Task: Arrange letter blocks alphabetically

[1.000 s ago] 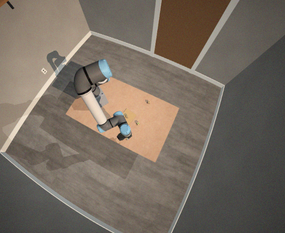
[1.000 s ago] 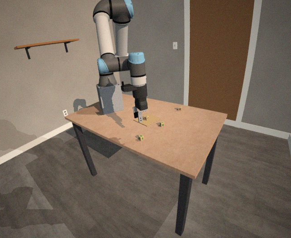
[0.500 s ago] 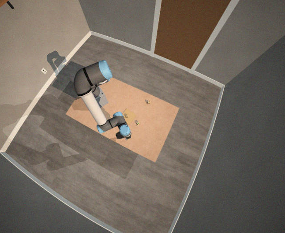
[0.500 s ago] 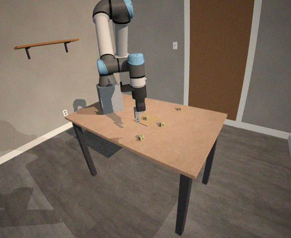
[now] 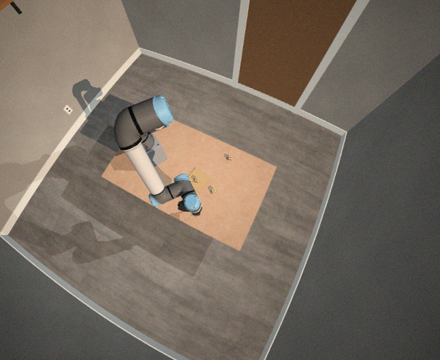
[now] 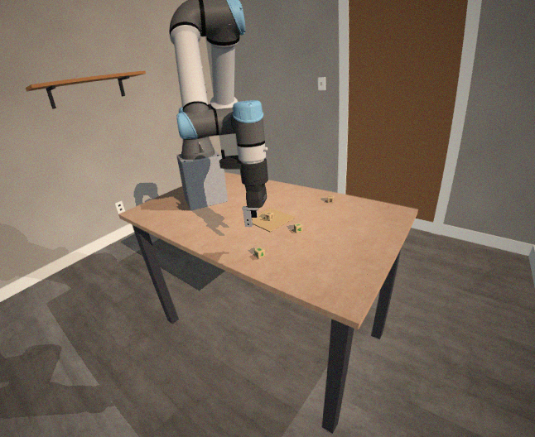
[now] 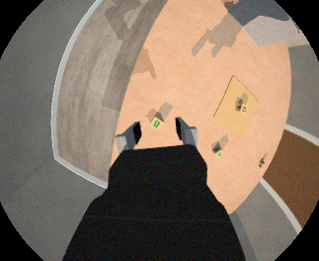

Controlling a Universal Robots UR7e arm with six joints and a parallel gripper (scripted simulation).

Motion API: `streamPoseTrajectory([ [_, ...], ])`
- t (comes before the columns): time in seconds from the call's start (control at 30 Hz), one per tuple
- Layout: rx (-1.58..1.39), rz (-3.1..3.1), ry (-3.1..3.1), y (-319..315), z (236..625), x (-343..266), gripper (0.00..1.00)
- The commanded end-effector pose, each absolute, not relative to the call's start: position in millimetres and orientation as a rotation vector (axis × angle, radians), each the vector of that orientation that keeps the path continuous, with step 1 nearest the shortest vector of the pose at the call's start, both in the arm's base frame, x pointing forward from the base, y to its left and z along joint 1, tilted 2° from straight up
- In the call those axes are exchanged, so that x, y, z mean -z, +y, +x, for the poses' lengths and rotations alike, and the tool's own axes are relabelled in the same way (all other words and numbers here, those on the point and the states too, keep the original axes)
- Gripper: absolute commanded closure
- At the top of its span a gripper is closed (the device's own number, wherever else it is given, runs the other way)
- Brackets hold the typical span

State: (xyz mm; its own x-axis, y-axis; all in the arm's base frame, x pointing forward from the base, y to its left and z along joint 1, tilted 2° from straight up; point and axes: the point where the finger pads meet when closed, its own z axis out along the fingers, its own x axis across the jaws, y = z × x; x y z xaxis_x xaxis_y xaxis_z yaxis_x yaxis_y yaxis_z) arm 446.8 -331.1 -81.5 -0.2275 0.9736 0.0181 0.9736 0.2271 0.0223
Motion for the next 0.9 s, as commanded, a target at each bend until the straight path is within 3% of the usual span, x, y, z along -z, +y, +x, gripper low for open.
streamPoseTrajectory([
  [0.0,0.045,-2.119,-2.318,-330,446,83,0.0],
  [0.87,0.042,-2.759,-1.48,-324,445,94,0.0],
])
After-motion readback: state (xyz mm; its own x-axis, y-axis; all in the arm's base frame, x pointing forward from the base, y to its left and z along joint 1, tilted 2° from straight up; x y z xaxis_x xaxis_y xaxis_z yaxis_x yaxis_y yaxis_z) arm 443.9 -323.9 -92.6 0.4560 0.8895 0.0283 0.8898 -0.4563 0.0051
